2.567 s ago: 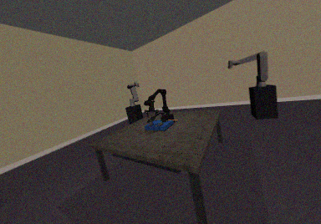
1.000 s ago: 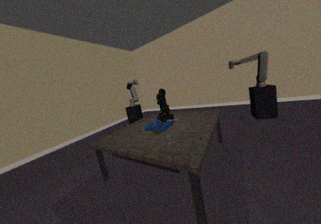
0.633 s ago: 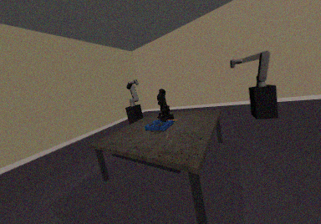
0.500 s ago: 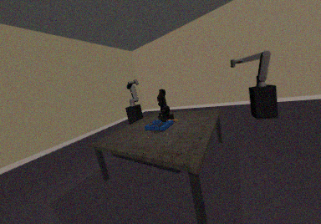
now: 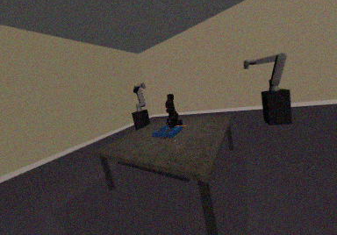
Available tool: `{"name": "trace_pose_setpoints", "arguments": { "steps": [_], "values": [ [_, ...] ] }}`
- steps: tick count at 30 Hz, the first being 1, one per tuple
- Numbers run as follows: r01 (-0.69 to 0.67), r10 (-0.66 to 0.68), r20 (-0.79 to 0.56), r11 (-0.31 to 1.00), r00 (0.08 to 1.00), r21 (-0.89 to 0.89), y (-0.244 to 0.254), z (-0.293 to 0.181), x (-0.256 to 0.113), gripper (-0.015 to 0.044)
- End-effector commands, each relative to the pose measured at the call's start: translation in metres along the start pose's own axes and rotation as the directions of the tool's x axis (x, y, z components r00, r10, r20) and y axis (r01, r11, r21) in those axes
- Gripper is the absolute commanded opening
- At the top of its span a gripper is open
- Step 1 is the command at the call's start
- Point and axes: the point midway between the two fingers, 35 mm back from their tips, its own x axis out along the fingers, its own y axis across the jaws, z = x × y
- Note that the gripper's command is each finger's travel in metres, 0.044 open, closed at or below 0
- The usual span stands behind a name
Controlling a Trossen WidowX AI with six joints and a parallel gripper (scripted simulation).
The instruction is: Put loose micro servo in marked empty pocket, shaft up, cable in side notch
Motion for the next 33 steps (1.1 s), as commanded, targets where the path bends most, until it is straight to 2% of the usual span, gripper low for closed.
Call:
{"name": "trace_pose_setpoints", "arguments": {
  "steps": [1, 12, 17, 20, 26, 33],
  "values": [
    [-0.005, 0.005, 0.006, 1.000, 1.000, -0.006, 0.000, 0.001, 0.004, 0.0414],
    [-0.005, 0.005, 0.006, 1.000, 1.000, -0.006, 0.000, 0.001, 0.004, 0.0125],
    [-0.005, 0.005, 0.006, 1.000, 1.000, -0.006, 0.000, 0.001, 0.004, 0.0092],
    [-0.005, 0.005, 0.006, 1.000, 1.000, -0.006, 0.000, 0.001, 0.000, 0.0013],
    [-0.006, 0.006, 0.006, 1.000, 1.000, -0.006, 0.007, 0.003, -0.024, 0.0000],
    [-0.006, 0.006, 0.006, 1.000, 1.000, -0.006, 0.012, 0.006, -0.026, 0.0000]
  ]
}}
